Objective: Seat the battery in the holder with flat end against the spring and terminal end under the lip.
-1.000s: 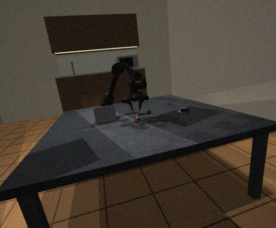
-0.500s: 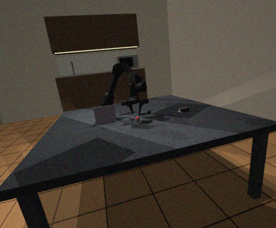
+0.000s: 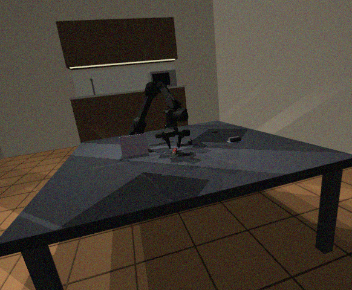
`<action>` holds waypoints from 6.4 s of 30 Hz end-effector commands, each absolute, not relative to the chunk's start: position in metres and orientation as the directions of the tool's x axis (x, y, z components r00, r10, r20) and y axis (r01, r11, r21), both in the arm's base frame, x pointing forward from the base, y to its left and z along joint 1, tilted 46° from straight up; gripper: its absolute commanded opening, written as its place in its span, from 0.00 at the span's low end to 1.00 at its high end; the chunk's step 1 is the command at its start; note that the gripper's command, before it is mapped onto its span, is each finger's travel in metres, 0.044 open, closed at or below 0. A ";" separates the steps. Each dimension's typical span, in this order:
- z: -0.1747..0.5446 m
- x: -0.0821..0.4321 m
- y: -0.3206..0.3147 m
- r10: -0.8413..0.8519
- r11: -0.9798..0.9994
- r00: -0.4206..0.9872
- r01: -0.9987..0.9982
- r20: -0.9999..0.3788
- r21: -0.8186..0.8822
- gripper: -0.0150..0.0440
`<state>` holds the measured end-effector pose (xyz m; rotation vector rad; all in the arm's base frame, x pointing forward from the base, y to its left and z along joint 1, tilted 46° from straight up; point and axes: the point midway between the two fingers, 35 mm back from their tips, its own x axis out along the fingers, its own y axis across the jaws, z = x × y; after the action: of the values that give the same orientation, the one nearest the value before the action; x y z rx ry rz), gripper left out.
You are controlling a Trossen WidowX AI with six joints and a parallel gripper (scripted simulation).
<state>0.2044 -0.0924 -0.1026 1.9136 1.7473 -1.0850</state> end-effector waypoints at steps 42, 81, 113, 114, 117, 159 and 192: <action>-0.066 0.222 -0.100 0.697 0.000 -0.040 0.998 -0.716 -0.056 0.37; 0.018 0.297 -0.021 0.675 0.733 0.030 0.083 -0.737 0.675 0.37; -0.004 0.298 0.003 0.612 0.748 0.268 0.109 -0.744 0.655 0.37; -0.004 0.298 0.004 0.610 0.748 0.273 0.110 -0.744 0.654 0.37; -0.005 0.297 0.004 0.605 0.749 0.288 0.111 -0.743 0.653 0.37; -0.011 0.284 0.015 0.543 0.744 0.456 0.126 -0.705 0.656 0.37; -0.011 0.266 0.017 0.547 0.747 0.438 0.129 -0.714 0.652 0.37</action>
<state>0.2685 0.0161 -0.0092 0.7112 1.0923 0.2879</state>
